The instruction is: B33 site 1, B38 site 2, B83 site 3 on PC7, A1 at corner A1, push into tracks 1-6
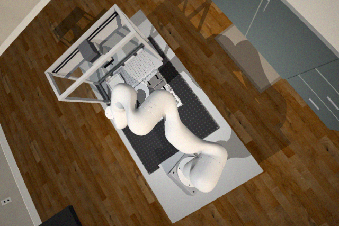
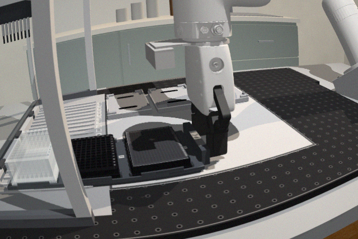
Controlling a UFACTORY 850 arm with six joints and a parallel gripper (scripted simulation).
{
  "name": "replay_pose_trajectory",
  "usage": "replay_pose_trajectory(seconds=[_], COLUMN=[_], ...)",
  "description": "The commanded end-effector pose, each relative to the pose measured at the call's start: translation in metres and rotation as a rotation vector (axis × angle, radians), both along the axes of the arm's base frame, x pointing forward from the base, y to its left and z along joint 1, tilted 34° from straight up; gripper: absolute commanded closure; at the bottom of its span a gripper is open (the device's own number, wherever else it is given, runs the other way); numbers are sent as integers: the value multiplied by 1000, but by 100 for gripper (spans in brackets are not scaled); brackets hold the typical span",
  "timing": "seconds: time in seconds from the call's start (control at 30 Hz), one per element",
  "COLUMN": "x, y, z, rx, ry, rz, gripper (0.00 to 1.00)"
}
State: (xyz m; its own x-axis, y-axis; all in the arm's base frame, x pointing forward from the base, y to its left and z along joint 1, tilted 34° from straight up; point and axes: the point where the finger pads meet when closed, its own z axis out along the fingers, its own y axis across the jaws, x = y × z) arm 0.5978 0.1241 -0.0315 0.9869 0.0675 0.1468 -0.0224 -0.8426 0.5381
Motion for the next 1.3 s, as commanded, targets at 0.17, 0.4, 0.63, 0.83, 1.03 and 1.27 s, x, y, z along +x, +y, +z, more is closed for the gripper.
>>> replay_pose_trajectory(seconds=[0.17,0.4,0.63,0.83,1.03,1.27], x=[7,13,16,17,19,21], y=[1,2,2,2,2,2], z=[2,3,3,3,4,4], rx=[1,1,1,1,1,1], ry=[-2,-2,-2,-2,-2,-2], rz=[1,1,1,1,1,1], gripper=[18,18,18,18,18,18])
